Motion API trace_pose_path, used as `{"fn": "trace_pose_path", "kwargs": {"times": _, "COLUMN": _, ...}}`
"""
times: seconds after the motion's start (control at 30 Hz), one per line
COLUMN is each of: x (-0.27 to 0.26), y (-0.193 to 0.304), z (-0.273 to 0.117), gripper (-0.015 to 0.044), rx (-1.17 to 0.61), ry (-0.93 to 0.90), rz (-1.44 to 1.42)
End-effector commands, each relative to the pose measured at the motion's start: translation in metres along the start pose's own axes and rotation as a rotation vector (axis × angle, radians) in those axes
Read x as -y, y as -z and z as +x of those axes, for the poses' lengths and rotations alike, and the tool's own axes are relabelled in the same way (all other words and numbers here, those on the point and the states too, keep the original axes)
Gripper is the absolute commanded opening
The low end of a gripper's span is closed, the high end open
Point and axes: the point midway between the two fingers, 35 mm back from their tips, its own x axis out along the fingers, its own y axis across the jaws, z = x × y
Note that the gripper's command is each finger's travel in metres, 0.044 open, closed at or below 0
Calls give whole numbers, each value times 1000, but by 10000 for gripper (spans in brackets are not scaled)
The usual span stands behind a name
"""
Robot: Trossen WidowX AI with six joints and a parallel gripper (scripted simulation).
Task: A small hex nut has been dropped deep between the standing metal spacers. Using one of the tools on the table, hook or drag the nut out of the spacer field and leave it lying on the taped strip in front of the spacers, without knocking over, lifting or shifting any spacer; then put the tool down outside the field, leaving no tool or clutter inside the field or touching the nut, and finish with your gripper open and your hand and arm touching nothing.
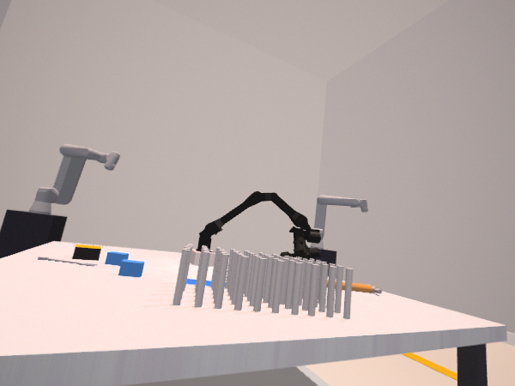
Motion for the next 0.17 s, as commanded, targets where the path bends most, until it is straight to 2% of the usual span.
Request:
{"fn": "trace_pose_path", "kwargs": {"times": 0.0, "x": 0, "y": 0, "z": -1, "gripper": 341, "rx": 1, "ry": 1, "rz": 0}}
{"fn": "trace_pose_path", "kwargs": {"times": 0.13, "x": 0, "y": 0, "z": -1, "gripper": 440, "rx": 1, "ry": 1, "rz": 0}}
